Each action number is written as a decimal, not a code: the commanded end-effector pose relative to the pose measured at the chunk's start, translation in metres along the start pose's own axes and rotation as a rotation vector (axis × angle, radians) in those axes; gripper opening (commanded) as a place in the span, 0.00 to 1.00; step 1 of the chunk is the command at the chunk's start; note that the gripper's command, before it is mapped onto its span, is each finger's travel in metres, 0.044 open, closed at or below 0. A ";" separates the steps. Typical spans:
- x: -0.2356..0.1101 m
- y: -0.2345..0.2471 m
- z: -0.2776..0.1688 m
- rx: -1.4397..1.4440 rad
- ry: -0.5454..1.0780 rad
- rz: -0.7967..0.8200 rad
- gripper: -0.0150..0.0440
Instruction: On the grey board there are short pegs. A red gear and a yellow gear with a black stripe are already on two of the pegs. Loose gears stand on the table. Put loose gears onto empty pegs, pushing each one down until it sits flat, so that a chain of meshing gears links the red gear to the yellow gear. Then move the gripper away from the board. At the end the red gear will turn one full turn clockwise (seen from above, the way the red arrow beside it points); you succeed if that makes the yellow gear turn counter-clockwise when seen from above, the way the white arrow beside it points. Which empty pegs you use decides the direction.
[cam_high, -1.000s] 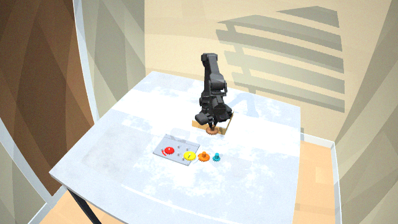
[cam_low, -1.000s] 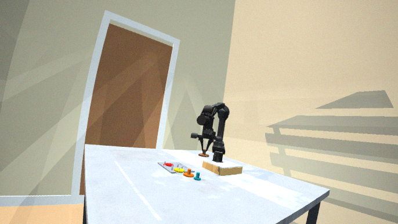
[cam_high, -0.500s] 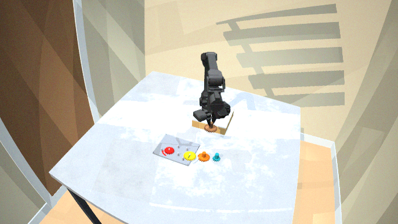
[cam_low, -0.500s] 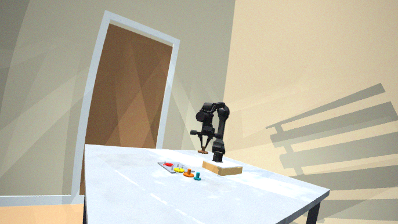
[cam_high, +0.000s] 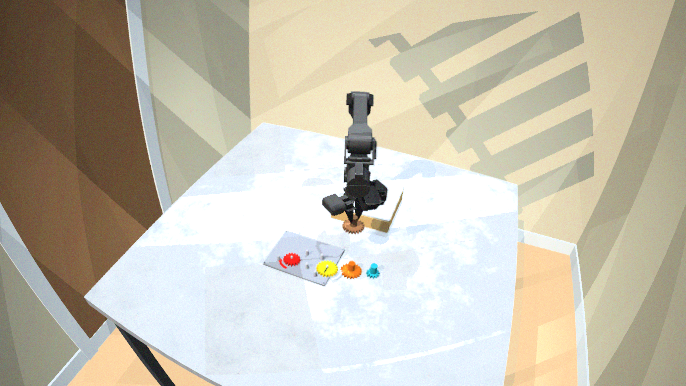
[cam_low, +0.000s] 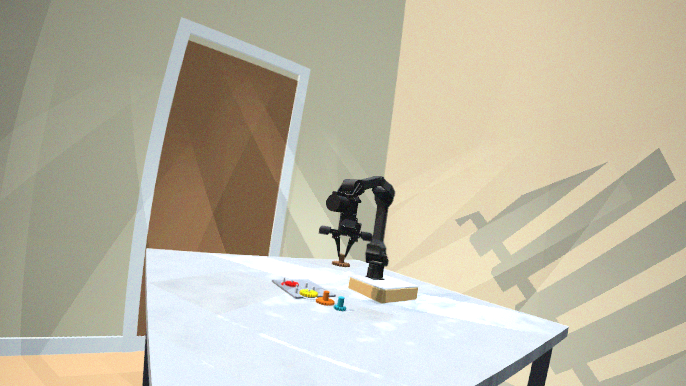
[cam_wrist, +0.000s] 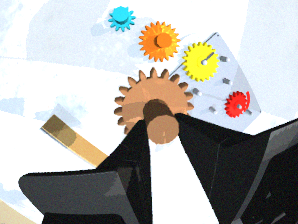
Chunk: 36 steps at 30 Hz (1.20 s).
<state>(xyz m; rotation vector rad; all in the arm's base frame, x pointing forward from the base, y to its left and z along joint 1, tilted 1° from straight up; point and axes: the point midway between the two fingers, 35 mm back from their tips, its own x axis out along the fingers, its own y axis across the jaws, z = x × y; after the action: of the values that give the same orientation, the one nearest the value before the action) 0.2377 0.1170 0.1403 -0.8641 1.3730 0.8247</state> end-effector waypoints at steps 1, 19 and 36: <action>0.007 -0.009 -0.002 -0.003 0.008 0.004 0.25; 0.025 -0.044 -0.017 0.002 0.007 0.003 0.25; 0.043 -0.077 -0.036 -0.001 0.010 -0.001 0.25</action>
<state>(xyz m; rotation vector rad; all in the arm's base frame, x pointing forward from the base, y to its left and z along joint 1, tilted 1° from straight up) 0.2863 0.0554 0.1057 -0.8681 1.3734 0.8146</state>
